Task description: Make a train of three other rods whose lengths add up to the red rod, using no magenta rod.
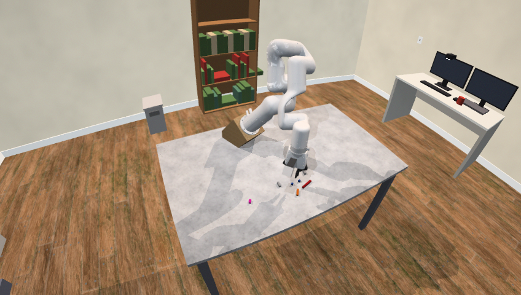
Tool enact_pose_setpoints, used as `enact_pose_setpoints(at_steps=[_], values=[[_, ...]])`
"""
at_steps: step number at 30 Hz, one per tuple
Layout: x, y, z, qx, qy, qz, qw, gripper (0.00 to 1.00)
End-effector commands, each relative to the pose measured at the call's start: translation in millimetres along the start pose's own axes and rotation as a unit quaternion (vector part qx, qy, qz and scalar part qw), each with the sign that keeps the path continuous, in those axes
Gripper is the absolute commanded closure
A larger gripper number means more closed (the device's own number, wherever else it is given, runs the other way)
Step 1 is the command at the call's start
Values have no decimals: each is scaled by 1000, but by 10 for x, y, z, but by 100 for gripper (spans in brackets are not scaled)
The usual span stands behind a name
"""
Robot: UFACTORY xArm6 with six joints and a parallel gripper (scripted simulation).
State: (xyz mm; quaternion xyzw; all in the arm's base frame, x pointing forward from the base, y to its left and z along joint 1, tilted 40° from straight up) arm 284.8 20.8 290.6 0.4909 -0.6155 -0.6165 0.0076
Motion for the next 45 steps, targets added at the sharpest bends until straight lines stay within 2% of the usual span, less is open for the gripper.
enact_pose_setpoints(at_steps=[1,34,45], values=[[-8,6,-4,1,0,-1,1000,76],[-9,-17,-3,1,0,-1,1000,76],[-11,-144,0,1,0,-1,1000,76]])
Point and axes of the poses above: the point where the finger pads meet when closed, its own y axis back along the fingers, its own x axis across the jaws, z = x × y, the point moved 10 cm from there along y, back along the fingers, and after that the axes turned 1 degree about y, right-handed, at the moved point
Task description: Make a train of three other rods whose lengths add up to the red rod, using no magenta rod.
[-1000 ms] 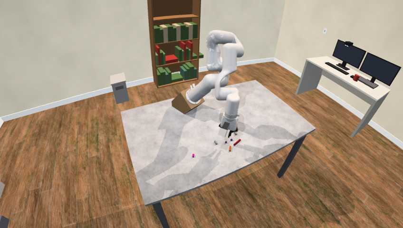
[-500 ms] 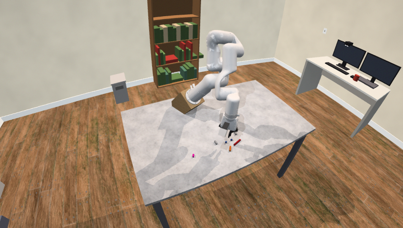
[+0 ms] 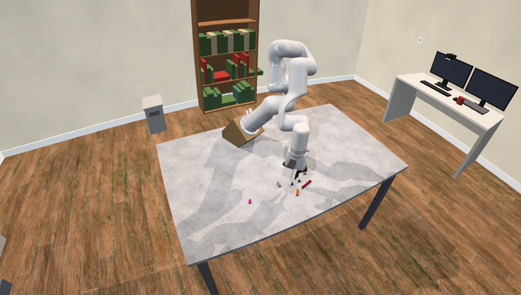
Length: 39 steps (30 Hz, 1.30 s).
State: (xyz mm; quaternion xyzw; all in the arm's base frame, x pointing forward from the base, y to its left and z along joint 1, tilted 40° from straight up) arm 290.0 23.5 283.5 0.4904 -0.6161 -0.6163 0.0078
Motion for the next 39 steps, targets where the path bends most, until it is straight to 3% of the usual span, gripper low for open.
enact_pose_setpoints(at_steps=[1,21,39], values=[[-10,-67,-4,1,0,-1,1000,76],[-15,-339,4,1,0,-1,1000,76],[-16,-408,6,1,0,-1,1000,76]])
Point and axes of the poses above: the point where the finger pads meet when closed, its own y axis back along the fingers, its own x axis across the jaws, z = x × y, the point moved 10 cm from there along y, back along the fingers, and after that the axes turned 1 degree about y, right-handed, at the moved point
